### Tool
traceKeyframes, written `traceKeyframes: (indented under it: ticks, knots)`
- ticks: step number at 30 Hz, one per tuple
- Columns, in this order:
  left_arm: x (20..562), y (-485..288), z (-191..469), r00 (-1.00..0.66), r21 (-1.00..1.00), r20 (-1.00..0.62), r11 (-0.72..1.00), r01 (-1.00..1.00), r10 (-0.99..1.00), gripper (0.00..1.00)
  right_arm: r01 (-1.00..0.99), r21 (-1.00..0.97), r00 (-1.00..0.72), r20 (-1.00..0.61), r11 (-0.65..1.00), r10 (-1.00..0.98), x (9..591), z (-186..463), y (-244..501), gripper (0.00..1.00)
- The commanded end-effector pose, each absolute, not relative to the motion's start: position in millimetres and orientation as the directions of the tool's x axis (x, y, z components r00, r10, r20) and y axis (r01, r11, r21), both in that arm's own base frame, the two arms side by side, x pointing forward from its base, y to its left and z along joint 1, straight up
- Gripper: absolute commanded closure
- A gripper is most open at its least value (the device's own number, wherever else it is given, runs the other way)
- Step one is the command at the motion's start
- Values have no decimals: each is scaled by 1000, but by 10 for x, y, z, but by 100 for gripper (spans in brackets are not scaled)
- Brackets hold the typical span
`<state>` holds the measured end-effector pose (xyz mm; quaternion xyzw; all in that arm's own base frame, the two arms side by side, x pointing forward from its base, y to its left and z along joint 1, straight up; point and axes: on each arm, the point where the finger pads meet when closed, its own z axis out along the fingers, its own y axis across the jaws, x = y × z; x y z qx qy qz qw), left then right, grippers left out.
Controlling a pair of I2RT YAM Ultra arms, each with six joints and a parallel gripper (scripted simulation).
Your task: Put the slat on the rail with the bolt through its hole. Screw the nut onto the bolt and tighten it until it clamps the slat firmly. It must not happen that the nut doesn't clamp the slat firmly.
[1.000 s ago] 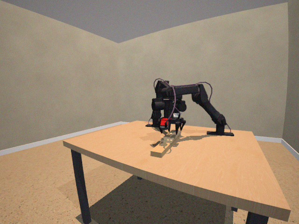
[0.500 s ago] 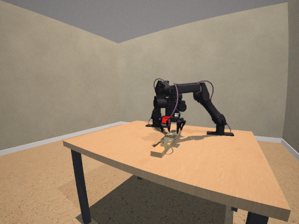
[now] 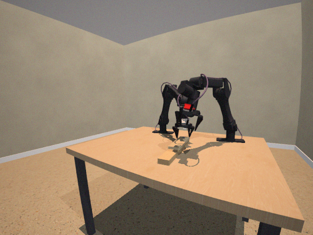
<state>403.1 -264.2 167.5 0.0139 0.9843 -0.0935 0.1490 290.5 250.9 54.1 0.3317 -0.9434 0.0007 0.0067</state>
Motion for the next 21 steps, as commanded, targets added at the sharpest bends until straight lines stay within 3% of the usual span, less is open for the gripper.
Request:
traceKeyframes:
  ticks: [1, 21]
  knots:
    - [4236, -2554, 1972, -900, -231, -437, 967, 110, -2, 0, -626, 3, -780, -1, 780, -626, 2922, 581, 2524, 0]
    - [4517, -1484, 2958, -612, -230, -785, 962, 148, -93, 0, -626, 3, -780, -1, 780, -626, 2922, 581, 2524, 0]
